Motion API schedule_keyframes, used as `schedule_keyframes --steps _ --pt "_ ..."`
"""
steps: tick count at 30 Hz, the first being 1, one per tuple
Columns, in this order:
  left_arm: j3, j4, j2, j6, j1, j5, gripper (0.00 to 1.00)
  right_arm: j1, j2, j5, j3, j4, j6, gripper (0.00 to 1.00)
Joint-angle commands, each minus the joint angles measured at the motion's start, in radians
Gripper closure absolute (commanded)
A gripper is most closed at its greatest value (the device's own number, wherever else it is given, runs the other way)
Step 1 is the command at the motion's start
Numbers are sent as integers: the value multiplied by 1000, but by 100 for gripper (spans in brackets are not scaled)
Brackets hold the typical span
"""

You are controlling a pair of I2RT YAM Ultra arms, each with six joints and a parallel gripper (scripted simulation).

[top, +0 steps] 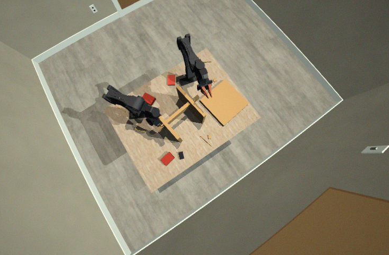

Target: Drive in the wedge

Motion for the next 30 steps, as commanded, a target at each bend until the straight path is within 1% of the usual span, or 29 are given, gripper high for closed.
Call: schedule_keyframes --steps 1,2,4,5,7,11,12,13,14,15,17,18,25,29,30 --pt "30 20 -17 -3 -8 -8 79 -4 6 9 21 21 -7 100" --pt "30 20 -17 -3 -8 -8 79 -11 8 8 -24 19 -7 100" --pt "30 20 -17 -3 -8 -8 79 -11 8 9 15 14 -8 100" --pt "30 20 -17 -3 -8 -8 79 -11 -20 9 -34 22 -7 100" --pt "30 20 -17 -3 -8 -8 79 -12 -30 9 -14 27 -7 100" --pt "30 20 -17 -3 -8 -8 79 -13 -35 9 -36 32 -7 100" --pt "30 20 -17 -3 -8 -8 79 -4 -21 9 -9 34 -6 100" --pt "30 20 -17 -3 -8 -8 79 -14 -41 10 4 37 -6 100" --pt "30 20 -17 -3 -8 -8 79 -15 -39 9 -42 39 -7 100" --pt "30 20 -17 -3 -8 -8 79 -15 -39 9 -60 41 -7 100" --pt "30 20 -17 -3 -8 -8 79 -17 -33 9 -40 46 -7 100" --pt "30 20 -17 -3 -8 -8 79 -11 -43 8 -60 48 -7 100" --pt "30 20 -17 -3 -8 -8 79 -6 -46 8 -80 65 -7 100" --pt "30 20 -17 -3 -8 -8 79 -3 -44 8 -72 70 -6 100" --pt "30 20 -17 -3 -8 -8 79 -7 -53 7 -101 73 -7 100"
